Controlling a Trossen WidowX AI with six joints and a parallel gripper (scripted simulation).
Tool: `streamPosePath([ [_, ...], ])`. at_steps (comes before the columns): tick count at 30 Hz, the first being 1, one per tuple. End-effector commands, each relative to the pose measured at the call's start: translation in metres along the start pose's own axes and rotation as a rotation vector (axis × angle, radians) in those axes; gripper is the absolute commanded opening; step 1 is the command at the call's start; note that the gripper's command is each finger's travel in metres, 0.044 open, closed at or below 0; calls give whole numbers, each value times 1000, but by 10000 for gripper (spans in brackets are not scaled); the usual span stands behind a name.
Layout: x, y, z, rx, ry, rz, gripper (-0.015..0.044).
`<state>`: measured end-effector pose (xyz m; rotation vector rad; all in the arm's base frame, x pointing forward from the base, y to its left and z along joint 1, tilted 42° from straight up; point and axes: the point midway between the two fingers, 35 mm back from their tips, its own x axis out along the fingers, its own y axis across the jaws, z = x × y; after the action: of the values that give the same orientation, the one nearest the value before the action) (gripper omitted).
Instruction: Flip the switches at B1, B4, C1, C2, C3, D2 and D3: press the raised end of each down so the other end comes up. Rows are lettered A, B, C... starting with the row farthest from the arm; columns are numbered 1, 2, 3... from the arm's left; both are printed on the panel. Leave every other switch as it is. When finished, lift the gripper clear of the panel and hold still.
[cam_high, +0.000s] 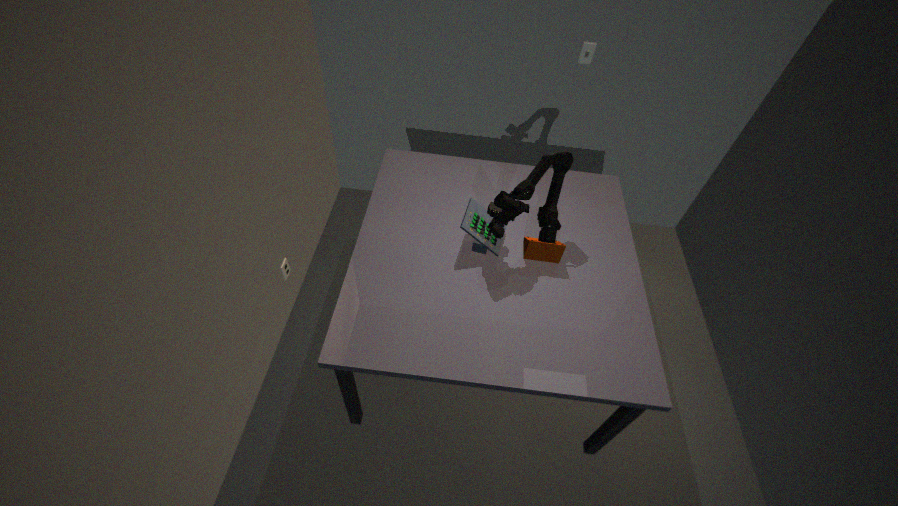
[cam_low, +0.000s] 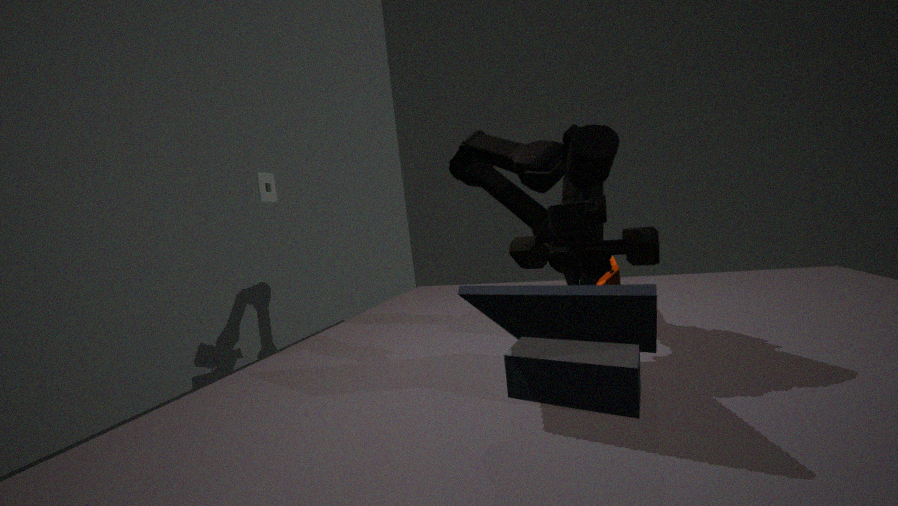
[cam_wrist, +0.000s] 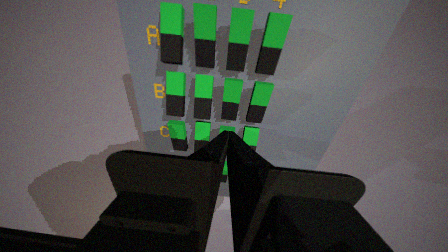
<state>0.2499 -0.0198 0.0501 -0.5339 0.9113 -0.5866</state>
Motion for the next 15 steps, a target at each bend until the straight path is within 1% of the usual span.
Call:
streamPosePath([
  [1, 1, 1, -2, -6, 4, 5, 0],
  [15, 3, 1, -2, -6, 4, 5, 0],
])
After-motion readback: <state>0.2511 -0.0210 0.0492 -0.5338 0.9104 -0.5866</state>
